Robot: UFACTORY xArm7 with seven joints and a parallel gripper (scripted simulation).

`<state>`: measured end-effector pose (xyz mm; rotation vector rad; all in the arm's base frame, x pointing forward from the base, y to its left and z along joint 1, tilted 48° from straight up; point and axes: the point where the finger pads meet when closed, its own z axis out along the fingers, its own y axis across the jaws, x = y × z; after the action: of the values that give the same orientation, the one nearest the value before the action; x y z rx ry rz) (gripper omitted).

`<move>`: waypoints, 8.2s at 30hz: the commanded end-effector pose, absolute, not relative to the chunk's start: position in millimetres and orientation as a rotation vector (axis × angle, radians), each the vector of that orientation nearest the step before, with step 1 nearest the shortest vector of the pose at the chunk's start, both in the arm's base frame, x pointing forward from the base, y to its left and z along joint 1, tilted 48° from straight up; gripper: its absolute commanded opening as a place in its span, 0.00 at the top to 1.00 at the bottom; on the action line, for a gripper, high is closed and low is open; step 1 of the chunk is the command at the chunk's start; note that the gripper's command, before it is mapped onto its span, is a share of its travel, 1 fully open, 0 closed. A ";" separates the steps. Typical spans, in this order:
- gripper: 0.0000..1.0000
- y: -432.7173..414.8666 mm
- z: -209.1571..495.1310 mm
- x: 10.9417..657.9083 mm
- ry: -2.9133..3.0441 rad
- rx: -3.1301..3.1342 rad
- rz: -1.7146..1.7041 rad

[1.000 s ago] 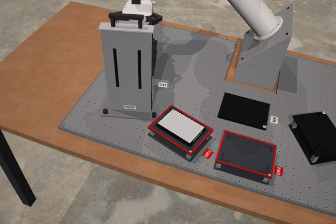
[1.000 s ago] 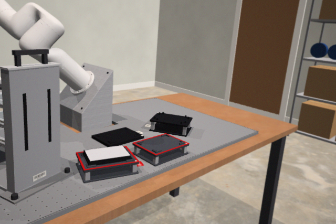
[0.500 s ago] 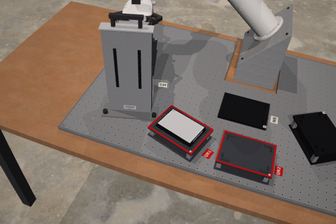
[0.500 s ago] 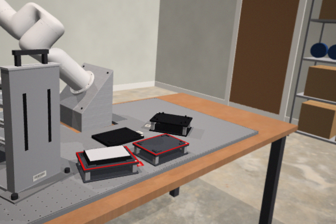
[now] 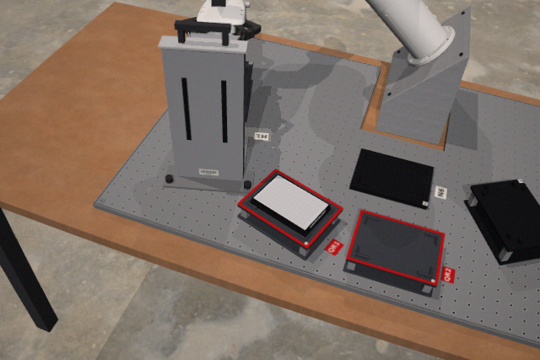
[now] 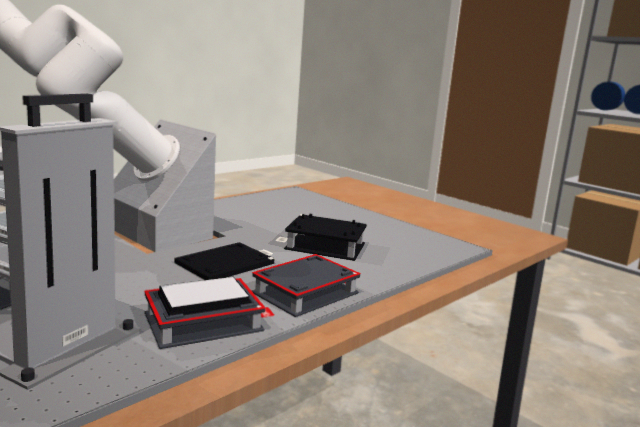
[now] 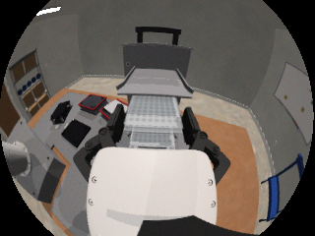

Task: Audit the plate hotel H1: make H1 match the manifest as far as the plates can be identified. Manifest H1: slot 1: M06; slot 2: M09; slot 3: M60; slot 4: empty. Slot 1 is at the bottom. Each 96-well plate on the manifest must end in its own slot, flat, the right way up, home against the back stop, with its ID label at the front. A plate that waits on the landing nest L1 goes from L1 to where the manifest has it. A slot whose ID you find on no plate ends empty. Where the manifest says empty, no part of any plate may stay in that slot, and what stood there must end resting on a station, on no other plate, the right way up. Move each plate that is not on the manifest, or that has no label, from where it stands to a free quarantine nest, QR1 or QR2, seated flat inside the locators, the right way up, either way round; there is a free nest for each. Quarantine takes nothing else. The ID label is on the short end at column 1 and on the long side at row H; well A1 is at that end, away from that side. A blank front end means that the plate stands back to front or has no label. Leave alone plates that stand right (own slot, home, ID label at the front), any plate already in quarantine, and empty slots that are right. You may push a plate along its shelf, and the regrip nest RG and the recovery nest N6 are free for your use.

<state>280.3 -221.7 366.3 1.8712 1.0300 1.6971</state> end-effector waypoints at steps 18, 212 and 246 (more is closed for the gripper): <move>1.00 -225.9 371.5 254.6 1.032 1.870 1.696; 1.00 -336.9 322.7 109.5 1.032 1.870 1.696; 1.00 -354.0 307.4 109.8 1.032 1.870 1.696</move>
<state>109.7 -353.7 307.3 1.8710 1.0302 1.6974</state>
